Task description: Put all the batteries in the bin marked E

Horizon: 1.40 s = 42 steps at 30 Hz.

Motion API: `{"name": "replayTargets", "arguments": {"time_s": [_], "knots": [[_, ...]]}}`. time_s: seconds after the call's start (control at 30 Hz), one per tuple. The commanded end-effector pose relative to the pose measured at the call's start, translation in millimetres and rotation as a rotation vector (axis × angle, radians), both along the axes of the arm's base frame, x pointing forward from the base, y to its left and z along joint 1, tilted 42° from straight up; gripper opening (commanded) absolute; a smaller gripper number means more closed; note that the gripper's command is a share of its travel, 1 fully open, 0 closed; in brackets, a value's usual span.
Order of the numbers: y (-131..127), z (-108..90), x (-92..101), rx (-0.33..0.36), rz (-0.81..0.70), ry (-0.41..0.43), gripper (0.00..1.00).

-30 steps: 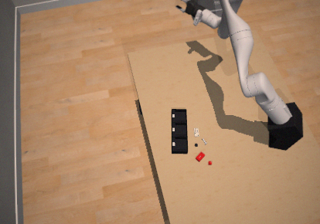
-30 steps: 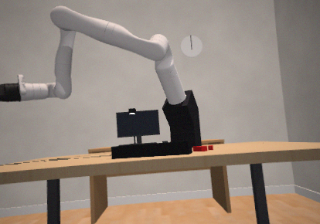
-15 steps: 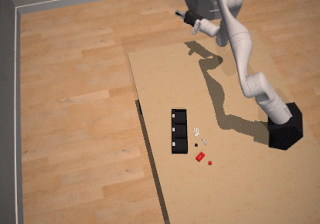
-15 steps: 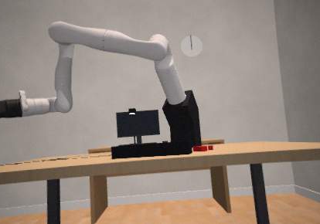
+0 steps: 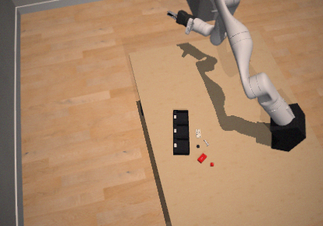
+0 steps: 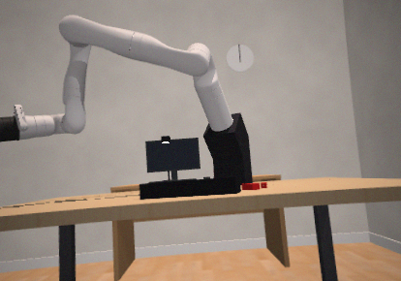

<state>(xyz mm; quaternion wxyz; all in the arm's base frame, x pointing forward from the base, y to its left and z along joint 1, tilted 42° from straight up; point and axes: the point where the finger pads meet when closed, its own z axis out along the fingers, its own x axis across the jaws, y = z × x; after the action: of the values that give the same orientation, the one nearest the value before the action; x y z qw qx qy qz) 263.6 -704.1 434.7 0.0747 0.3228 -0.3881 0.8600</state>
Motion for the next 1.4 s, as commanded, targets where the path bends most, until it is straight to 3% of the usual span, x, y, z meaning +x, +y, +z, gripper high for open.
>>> {"name": "replayTargets", "arguments": {"time_s": [0.0, 0.23, 0.57, 0.77, 0.97, 1.37], "knots": [[8.6, 18.6, 9.5, -0.011, 0.044, 0.002, 0.31], [19.3, 33.8, 24.3, -0.011, 0.044, 0.002, 0.31], [56.6, 74.4, 63.7, -0.023, 0.169, 0.019, 0.31], [68.6, 86.1, 75.0, -0.023, 0.169, 0.019, 0.31], [99.7, 111.3, 99.7, -0.038, 0.235, 0.038, 0.31], [135.0, 135.0, 123.4, -0.059, 0.301, 0.063, 0.31]]}}
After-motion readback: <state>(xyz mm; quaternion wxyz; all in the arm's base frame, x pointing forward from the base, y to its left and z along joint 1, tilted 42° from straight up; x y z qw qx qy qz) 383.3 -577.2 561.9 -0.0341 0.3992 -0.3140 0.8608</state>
